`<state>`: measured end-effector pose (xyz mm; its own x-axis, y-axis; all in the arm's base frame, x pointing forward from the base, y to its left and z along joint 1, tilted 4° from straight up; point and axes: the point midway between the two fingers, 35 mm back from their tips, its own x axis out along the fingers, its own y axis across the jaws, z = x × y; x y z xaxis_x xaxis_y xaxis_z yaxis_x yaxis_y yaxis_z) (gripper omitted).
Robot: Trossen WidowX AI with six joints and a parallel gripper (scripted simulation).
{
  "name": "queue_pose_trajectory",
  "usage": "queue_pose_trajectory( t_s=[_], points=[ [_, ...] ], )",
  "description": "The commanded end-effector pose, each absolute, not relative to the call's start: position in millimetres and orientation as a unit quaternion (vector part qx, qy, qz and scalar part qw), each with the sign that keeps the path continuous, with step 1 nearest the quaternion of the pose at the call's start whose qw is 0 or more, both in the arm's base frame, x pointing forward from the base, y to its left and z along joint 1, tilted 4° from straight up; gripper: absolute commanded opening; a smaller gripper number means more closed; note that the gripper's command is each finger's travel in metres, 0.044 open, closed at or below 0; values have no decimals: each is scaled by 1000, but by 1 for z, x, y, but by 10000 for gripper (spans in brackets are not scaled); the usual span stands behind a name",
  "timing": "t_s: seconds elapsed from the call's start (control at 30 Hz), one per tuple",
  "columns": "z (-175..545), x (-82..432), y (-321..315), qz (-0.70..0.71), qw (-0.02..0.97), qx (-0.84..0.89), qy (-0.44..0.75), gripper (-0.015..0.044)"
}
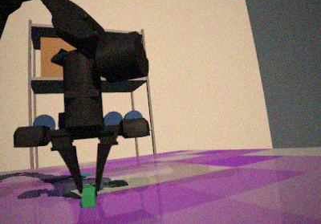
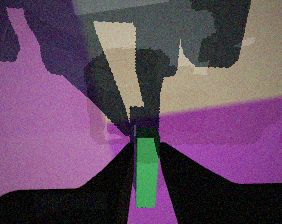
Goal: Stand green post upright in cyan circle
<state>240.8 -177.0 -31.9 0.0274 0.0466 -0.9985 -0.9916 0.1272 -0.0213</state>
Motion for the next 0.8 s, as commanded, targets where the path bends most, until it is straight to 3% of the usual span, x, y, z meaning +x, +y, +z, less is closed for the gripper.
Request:
queue_pose_trajectory(
  t_s=[0.0,0.77],
  points=[
    [-33,241,-176,472,551,-460,512,23],
    [26,245,-184,472,551,-461,512,23]
  ],
)
